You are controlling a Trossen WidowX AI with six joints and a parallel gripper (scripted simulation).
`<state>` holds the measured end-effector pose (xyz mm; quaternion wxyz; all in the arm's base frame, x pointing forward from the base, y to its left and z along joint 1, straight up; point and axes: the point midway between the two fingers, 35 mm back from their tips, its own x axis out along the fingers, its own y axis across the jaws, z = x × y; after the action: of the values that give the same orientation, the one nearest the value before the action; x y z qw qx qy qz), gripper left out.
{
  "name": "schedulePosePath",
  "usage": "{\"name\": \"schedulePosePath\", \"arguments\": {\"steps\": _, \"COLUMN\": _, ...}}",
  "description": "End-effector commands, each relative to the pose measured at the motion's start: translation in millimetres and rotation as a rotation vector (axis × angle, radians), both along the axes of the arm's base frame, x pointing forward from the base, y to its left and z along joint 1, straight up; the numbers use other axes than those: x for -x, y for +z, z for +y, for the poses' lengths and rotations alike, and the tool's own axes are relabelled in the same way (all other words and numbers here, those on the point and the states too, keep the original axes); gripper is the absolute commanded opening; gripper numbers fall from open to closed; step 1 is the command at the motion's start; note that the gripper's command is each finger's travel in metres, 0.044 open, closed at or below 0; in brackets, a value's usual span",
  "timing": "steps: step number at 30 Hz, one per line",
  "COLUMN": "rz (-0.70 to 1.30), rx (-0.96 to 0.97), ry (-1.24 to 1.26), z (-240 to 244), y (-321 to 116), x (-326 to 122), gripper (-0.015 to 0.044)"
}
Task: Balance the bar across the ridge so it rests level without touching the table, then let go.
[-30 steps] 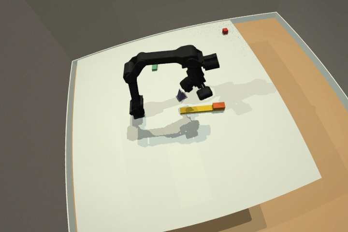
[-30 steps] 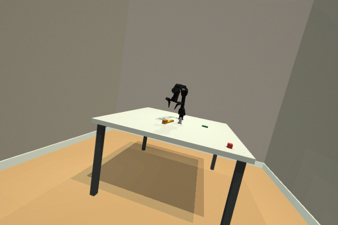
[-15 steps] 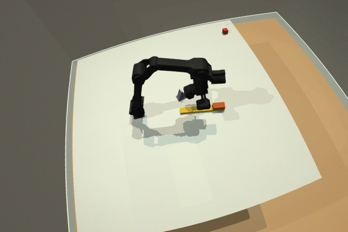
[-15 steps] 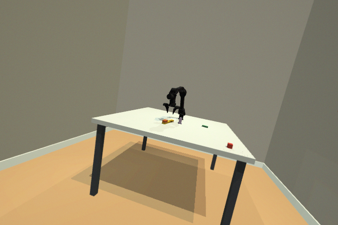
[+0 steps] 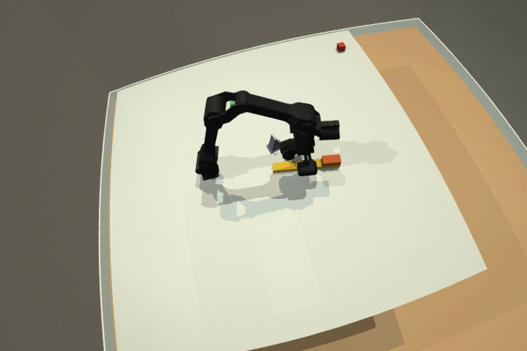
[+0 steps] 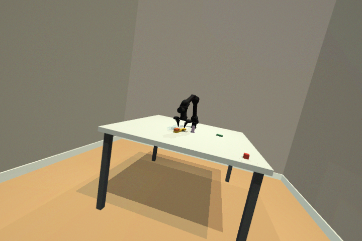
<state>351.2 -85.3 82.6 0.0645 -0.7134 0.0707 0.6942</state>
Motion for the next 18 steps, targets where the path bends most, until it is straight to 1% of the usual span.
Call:
{"name": "schedulePosePath", "arguments": {"steps": 1, "rz": -0.007, "rx": -0.004, "ry": -0.003, "z": 1, "y": -6, "x": -1, "gripper": 0.0315}}
{"name": "schedulePosePath", "arguments": {"steps": 18, "rz": -0.007, "rx": -0.004, "ry": -0.003, "z": 0, "y": -29, "x": -1, "gripper": 0.0315}}
